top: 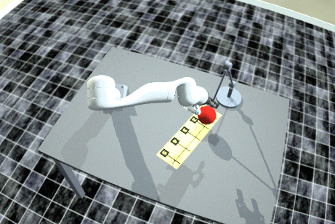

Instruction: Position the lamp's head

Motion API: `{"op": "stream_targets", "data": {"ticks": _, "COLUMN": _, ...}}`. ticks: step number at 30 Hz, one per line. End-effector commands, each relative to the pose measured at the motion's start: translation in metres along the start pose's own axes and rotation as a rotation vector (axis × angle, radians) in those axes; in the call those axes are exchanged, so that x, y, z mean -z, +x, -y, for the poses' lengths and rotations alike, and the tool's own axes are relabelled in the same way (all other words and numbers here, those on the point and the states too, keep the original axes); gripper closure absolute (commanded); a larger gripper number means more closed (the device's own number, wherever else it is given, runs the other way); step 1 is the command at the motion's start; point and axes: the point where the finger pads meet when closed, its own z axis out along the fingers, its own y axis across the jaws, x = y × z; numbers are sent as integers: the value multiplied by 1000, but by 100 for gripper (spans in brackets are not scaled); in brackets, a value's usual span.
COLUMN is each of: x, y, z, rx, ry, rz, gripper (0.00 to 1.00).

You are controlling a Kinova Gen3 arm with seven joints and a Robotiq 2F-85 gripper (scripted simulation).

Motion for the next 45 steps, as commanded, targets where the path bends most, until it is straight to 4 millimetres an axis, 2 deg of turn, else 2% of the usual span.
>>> {"op": "stream_targets", "data": {"ticks": 1, "x": 0, "y": -16, "z": -4, "rx": 21, "ry": 3, "rz": -12, "gripper": 0}}
{"op": "stream_targets", "data": {"ticks": 8, "x": 1, "y": -23, "z": -2, "rx": 16, "ry": 19, "rz": -62, "gripper": 0}}
{"op": "stream_targets", "data": {"ticks": 23, "x": -37, "y": -15, "z": 2, "rx": 6, "ry": 22, "rz": -62, "gripper": 0}}
{"op": "stream_targets", "data": {"ticks": 45, "x": -81, "y": -18, "z": 3, "rx": 12, "ry": 28, "rz": -56, "gripper": 0}}
